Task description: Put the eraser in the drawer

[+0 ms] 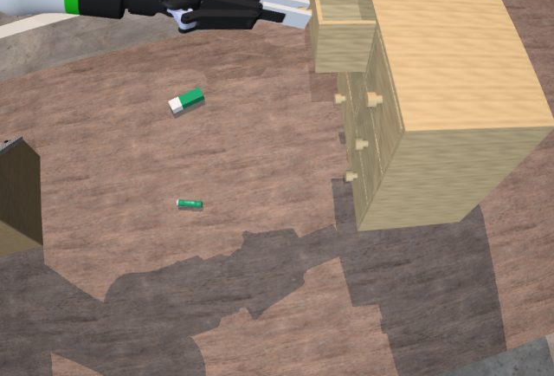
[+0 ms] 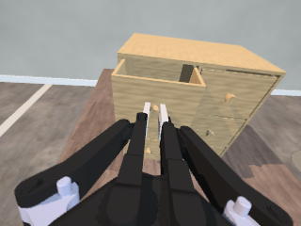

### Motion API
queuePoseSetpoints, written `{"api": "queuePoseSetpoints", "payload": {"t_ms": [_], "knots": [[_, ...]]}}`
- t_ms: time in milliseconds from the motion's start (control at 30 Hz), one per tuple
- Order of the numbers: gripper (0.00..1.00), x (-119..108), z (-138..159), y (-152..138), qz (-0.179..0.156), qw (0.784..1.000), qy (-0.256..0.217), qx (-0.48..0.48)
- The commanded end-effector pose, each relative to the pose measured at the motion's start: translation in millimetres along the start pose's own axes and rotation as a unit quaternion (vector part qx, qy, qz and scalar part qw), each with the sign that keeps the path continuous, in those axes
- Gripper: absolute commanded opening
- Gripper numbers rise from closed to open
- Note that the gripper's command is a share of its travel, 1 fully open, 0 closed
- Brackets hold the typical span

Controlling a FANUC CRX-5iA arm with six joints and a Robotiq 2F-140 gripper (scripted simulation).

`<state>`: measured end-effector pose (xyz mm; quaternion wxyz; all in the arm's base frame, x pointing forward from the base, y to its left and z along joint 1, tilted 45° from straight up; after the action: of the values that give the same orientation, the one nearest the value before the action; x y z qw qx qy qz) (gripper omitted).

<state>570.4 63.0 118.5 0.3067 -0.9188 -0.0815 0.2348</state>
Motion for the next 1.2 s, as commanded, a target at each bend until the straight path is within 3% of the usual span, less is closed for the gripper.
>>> {"api": "queuePoseSetpoints", "payload": {"t_ms": [0, 667, 1033, 1167], "knots": [[0.08, -1.1, 0.1, 0.1, 0.000, 1.000, 0.000, 0.000], [0.08, -1.7, 0.3, 0.0, 0.000, 1.000, 0.000, 0.000], [0.20, -1.7, 0.3, 0.0, 0.000, 1.000, 0.000, 0.000], [0.20, -1.7, 0.3, 0.0, 0.000, 1.000, 0.000, 0.000]]}}
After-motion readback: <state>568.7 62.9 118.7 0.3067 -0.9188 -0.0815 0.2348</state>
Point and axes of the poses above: the point where the finger pads meet when closed, its own x axis out along the fingers, its own y axis across the jaws, z = x × y, the point moved 6 cm from there along -x, back along the fingers, and after that the axes turned 8 degrees about -x, right-handed, at the moved point
